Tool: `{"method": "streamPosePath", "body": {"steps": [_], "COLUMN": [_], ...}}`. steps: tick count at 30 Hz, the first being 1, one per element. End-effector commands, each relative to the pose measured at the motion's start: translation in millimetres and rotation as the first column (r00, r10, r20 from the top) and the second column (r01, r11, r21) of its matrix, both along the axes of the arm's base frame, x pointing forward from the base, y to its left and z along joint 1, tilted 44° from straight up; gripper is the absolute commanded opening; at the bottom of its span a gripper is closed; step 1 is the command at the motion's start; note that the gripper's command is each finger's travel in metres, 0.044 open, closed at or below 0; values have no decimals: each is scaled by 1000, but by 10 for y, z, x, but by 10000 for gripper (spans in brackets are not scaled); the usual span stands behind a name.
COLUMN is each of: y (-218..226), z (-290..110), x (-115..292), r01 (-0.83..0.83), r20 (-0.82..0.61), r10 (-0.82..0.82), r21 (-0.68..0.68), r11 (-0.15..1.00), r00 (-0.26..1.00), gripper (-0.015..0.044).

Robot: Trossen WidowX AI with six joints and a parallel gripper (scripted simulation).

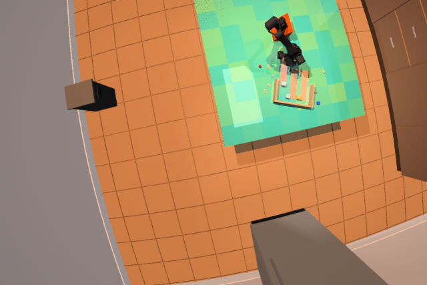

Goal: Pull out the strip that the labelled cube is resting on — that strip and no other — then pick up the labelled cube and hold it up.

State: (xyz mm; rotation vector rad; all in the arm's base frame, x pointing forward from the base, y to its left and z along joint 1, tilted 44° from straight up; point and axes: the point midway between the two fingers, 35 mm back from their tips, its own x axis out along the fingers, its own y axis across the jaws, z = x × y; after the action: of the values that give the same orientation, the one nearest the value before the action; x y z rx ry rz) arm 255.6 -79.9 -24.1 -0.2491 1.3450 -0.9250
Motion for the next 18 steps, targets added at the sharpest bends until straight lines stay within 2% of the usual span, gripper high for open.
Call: {"method": "streamPosePath", "body": {"steps": [1,18], "y": [14,105], "z": [-55,-119], "x": [-121,-351], "r01": [11,11], "r20": [-16,-17], "r10": [-11,-11], "r21": [7,8], "r11": [1000,1000], "r00": [1000,1000], "gripper": [0,0]}}
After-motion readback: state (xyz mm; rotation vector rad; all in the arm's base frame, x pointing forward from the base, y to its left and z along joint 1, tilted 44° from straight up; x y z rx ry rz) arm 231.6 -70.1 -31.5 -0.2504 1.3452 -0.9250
